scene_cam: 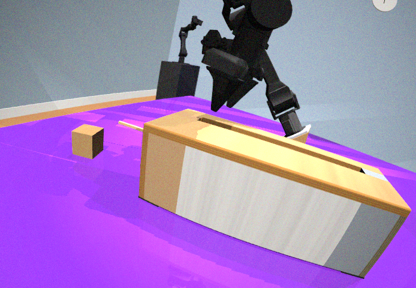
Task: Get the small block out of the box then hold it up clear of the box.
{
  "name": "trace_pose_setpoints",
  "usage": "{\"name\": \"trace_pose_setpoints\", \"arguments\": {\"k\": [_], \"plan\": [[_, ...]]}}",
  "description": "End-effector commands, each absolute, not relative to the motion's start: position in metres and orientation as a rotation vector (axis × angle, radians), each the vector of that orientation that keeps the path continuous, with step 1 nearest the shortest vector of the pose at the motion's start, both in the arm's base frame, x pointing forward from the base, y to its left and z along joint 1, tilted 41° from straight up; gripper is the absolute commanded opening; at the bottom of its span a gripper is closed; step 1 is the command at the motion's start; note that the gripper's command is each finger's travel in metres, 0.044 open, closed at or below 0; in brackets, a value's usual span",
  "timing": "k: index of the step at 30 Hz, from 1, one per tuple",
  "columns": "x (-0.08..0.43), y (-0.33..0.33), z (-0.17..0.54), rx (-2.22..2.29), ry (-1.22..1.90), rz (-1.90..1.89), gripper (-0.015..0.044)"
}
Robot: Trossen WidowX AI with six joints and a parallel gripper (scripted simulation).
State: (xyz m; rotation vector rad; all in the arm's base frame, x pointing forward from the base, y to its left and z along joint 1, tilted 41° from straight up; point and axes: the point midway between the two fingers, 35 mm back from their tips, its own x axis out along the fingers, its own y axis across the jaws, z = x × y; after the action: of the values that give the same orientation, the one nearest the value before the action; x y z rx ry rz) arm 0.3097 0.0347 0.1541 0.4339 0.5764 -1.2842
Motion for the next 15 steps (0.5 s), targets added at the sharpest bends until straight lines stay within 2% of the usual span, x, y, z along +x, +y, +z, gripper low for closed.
{"name": "trace_pose_setpoints", "arguments": {"k": [1, 11, 15], "plan": [[0.303, 0.026, 0.163, 0.687, 0.458, -1.319, 0.0295], [0.280, -0.001, 0.198, 1.929, -0.156, -1.289, 0.0285], [0.278, -0.003, 0.201, 2.010, -0.196, -1.274, 0.0285]]}}
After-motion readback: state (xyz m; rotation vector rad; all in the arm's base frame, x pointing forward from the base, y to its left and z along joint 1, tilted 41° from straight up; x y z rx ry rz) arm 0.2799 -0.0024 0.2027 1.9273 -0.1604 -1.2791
